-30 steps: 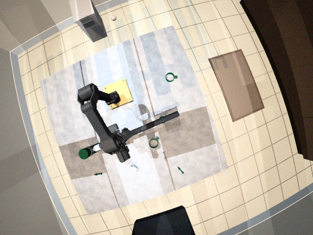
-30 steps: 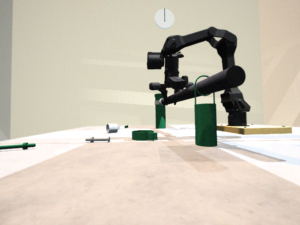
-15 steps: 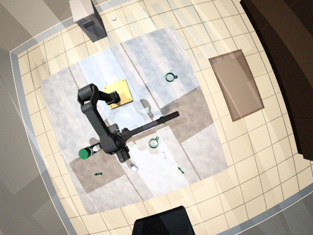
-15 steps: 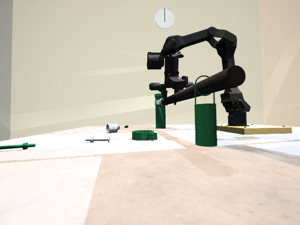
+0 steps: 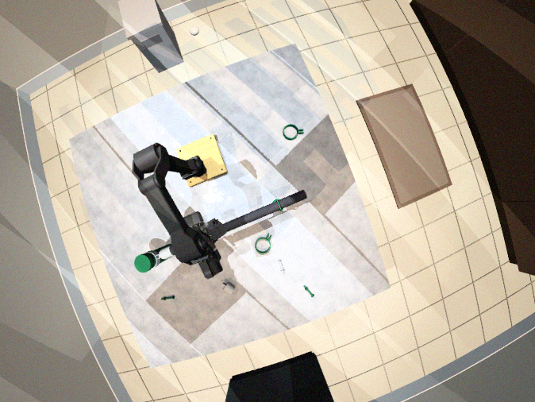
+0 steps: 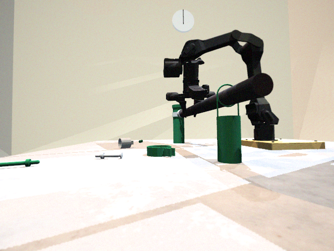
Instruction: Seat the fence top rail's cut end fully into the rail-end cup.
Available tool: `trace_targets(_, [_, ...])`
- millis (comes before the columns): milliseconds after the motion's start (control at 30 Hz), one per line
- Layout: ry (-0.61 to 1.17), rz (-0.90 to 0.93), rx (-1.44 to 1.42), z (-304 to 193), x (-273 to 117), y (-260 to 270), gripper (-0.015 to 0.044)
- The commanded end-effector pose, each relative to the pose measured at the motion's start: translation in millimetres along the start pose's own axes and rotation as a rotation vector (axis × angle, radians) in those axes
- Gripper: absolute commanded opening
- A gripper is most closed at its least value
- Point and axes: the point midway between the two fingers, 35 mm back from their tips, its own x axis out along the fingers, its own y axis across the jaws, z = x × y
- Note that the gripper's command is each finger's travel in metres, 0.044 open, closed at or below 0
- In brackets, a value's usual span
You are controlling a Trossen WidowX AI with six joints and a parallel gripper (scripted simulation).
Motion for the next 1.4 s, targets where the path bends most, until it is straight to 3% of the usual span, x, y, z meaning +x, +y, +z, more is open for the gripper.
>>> trace_targets(0, [0.011,-0.006,-0.003,-3.8,-1.8,-1.4,0.0])
trace_targets(1367, [0.008,-0.005,-0.004,-6.7,-1.8,-2.0,0.0])
